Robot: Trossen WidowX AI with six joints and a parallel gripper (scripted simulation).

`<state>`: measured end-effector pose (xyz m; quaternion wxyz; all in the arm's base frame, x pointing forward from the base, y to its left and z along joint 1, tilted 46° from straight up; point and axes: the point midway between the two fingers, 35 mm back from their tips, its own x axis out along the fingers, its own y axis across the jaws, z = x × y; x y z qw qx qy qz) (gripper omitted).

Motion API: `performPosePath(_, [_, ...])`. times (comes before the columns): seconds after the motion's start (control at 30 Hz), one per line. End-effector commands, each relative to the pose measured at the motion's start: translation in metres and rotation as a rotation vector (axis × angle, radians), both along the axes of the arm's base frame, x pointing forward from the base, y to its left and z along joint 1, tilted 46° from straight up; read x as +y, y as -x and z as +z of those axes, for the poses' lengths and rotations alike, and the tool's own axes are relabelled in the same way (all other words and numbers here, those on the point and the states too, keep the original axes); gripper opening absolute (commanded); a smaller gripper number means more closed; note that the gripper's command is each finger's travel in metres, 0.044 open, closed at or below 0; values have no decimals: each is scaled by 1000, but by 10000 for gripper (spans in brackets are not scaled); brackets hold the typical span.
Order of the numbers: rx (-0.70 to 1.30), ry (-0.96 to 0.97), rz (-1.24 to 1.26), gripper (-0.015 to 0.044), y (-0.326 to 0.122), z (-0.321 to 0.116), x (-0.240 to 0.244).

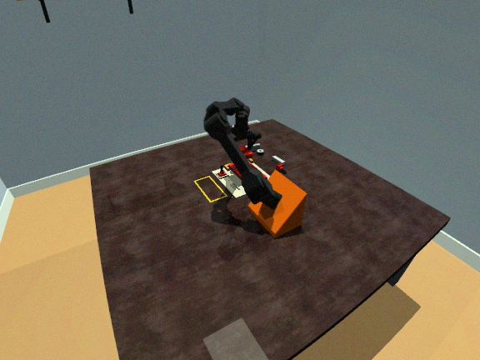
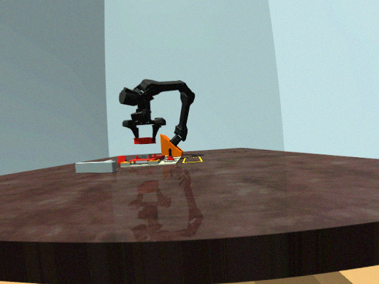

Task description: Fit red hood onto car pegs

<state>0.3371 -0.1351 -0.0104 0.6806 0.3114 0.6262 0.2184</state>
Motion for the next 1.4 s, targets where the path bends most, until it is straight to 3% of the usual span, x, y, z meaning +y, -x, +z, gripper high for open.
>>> performPosePath(0.0, [8,-8,0,0,-1,-11,11])
performPosePath(0.23, [7,-9,0,0,-4,-31,29])
performPosePath(1.37, [7,-9,0,0,-3,-32,30])
